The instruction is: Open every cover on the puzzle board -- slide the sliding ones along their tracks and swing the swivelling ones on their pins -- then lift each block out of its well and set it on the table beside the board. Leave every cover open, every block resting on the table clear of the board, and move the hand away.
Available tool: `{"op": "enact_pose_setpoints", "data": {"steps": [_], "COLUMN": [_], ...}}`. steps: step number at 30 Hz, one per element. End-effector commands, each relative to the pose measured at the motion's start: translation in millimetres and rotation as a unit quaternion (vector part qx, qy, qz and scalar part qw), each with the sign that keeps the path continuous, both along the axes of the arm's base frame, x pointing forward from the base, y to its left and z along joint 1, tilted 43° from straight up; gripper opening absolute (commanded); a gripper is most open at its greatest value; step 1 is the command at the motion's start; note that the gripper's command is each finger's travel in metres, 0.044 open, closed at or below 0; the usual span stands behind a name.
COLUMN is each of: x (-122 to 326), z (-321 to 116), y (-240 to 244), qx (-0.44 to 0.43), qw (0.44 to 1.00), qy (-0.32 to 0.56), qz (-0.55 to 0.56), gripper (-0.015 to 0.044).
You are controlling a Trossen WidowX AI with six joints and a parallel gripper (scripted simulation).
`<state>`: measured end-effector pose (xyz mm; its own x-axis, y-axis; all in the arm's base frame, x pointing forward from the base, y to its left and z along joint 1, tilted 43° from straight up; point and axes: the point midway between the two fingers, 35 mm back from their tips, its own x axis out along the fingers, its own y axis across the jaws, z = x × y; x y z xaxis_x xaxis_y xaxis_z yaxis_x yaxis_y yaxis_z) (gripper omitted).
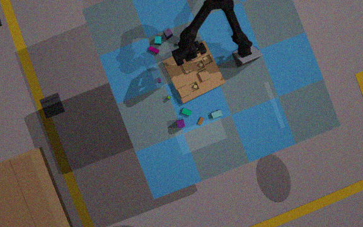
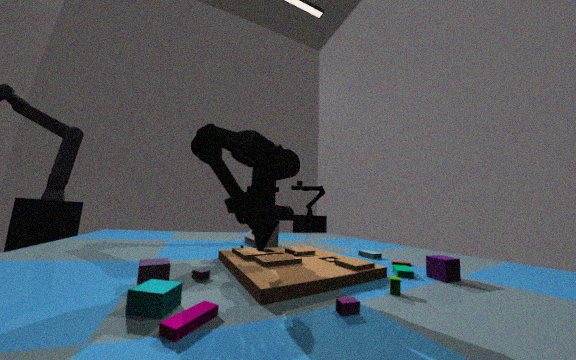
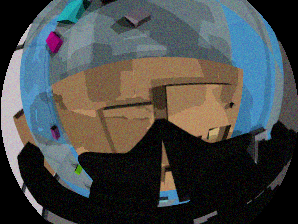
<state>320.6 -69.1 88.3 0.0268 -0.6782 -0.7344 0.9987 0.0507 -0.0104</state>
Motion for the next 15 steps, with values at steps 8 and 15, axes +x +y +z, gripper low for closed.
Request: {"op": "enact_pose_setpoints", "data": {"steps": [8,15], "x": [-2.1,-2.4], "z": [-8.7,-12.5], "y": [-9.2,-13.3], "qx": [-0.003,-0.004], "qw": [1.000,1.000], "qy": [0.004,0.004], "qz": [-0.001,-0.001], "gripper": [0.0000,0.0000]}}
